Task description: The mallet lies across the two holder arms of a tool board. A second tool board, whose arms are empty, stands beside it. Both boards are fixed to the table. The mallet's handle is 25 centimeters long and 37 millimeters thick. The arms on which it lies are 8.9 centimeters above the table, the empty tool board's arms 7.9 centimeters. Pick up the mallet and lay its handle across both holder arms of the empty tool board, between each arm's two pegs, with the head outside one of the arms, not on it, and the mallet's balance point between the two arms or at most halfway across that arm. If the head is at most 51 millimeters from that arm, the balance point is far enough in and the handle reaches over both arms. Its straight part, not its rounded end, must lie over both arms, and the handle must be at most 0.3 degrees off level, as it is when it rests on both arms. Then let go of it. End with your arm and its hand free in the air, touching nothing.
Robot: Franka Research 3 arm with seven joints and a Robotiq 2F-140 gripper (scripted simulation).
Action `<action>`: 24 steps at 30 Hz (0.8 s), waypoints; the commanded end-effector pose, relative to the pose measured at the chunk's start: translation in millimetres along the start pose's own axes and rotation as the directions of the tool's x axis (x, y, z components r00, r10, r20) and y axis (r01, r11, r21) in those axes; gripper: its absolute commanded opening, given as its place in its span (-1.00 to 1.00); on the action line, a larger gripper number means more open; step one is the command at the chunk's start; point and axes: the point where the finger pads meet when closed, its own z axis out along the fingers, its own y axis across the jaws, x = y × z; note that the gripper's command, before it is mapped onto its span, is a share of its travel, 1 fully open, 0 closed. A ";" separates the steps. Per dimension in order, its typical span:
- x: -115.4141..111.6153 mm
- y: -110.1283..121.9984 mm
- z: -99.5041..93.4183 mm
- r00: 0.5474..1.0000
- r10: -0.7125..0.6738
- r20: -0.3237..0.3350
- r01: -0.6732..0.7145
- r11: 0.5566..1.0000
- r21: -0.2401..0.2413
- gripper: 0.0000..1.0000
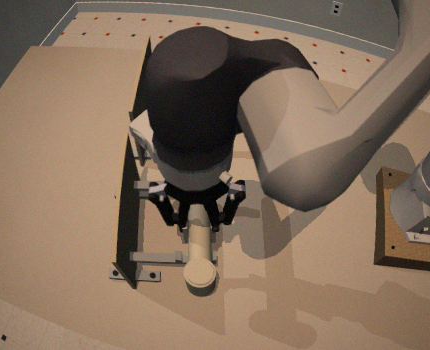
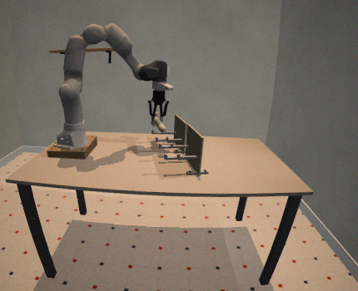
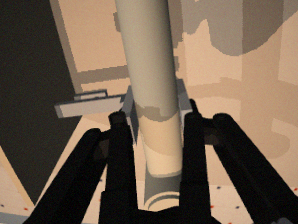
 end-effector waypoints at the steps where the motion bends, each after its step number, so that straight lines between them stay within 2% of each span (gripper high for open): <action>1: 1.2 -5.9 2.3 1.000 0.007 0.001 -0.007 1.000 0.018 -1.00; 24: 2.1 -8.2 32.3 1.000 0.008 -0.001 -0.008 1.000 0.018 -1.00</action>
